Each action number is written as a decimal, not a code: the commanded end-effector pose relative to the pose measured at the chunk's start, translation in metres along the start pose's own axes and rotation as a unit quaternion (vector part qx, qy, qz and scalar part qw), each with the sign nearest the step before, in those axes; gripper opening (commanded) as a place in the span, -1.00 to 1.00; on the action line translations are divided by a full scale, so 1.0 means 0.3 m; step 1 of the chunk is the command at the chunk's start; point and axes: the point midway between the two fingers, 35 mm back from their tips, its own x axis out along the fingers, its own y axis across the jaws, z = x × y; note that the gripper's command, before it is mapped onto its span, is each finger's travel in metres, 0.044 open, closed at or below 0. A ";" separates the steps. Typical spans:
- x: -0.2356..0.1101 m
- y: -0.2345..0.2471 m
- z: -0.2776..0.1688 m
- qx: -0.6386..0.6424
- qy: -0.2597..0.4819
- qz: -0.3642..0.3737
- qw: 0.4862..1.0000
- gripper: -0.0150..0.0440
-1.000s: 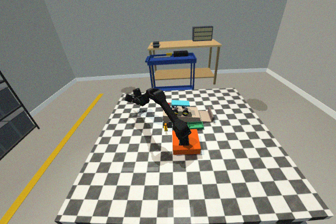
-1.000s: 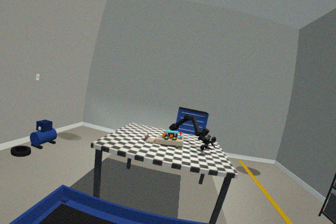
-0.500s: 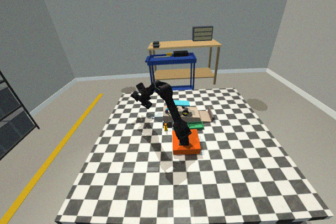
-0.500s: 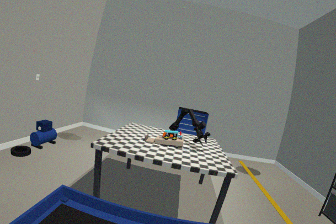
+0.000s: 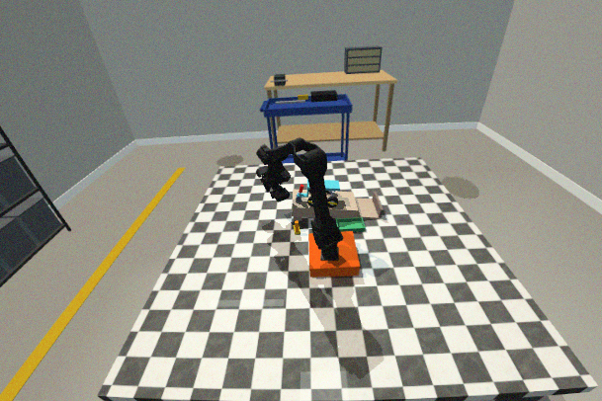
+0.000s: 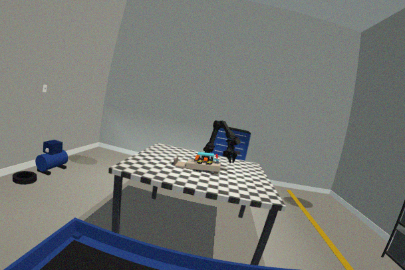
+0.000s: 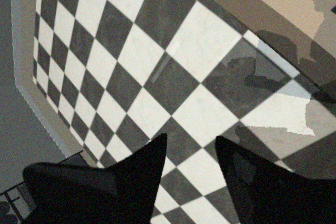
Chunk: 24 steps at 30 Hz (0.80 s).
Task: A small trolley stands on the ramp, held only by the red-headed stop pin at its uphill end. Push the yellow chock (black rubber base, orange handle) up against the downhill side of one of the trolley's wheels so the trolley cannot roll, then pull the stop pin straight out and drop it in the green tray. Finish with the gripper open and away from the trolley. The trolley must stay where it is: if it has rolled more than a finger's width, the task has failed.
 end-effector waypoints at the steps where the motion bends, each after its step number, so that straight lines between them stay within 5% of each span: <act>1: -0.072 -0.138 0.013 0.067 -0.008 -0.055 0.996 0.15; 12: -0.269 -0.507 0.018 0.236 -0.050 -0.196 0.950 0.15; 24: -0.214 -0.531 0.017 0.239 -0.050 -0.198 0.949 0.15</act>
